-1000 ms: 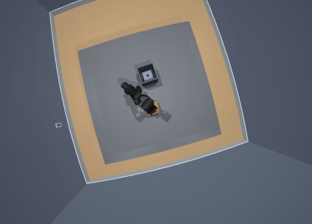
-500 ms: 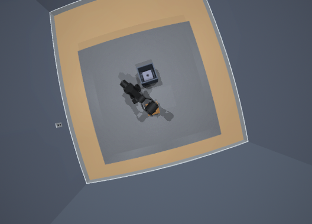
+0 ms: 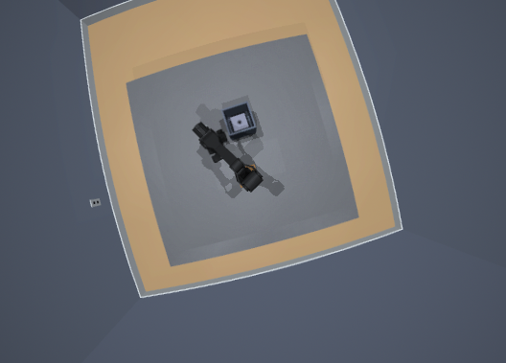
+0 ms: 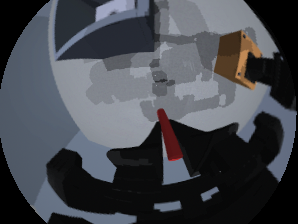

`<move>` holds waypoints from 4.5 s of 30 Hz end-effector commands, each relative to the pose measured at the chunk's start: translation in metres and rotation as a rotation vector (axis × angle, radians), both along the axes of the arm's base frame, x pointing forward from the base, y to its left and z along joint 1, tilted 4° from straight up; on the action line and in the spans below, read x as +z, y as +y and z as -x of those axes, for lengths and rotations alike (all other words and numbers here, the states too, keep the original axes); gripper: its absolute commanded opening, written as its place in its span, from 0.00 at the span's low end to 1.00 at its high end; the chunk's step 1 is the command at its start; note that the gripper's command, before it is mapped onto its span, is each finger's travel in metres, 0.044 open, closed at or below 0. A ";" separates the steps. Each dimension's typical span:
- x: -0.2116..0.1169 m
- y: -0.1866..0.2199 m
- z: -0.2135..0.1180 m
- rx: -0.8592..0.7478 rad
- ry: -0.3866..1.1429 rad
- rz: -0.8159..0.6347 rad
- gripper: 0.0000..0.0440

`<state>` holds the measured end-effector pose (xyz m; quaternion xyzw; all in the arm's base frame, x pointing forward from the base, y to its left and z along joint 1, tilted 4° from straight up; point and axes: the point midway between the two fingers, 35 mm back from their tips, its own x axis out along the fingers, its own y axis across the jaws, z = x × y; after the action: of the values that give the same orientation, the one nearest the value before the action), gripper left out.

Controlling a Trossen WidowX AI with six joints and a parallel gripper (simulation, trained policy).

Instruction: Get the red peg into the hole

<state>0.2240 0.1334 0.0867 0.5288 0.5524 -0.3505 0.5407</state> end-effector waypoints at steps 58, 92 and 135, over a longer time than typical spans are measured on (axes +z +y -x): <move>0.050 -0.161 -0.073 -0.029 -0.029 0.215 0.00; -0.028 -0.187 -0.102 0.058 0.020 0.193 0.00; 0.032 -0.209 -0.130 0.034 -0.059 -0.090 0.53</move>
<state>0.3516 -0.0737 0.1124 0.5471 0.5625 -0.3093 0.5373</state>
